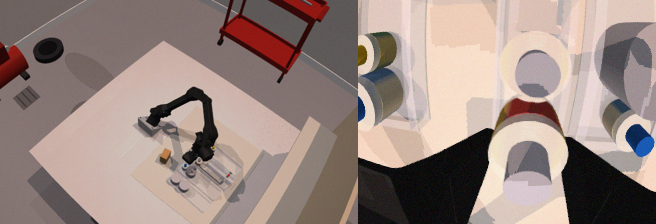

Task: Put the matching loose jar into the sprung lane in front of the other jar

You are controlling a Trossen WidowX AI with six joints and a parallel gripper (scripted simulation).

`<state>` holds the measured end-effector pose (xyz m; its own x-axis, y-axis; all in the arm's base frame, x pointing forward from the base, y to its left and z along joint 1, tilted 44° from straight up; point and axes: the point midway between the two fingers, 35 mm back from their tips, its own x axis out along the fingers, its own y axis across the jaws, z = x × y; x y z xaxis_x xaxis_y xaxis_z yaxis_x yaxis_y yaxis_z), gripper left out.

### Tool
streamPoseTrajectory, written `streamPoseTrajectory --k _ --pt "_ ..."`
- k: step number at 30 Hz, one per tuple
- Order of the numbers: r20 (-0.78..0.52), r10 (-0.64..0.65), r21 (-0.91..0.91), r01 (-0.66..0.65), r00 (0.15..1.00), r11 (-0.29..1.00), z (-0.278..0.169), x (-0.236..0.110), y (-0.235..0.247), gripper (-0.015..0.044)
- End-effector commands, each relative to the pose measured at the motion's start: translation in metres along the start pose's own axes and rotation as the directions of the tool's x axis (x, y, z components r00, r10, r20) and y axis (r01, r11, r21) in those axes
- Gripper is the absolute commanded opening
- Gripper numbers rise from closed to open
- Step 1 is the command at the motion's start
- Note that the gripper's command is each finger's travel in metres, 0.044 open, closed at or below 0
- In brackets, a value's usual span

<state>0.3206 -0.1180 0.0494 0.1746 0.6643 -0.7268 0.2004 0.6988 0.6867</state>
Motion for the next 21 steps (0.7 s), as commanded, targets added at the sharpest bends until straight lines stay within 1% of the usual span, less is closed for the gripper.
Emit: streamPoseTrajectory --k 1,21 --pt "0.023 0.004 -0.013 -0.004 1.000 1.000 0.0059 -0.0022 0.0015 0.0000" --pt "0.023 0.004 -0.013 -0.004 1.000 1.000 0.0059 -0.0004 0.0016 0.0000"
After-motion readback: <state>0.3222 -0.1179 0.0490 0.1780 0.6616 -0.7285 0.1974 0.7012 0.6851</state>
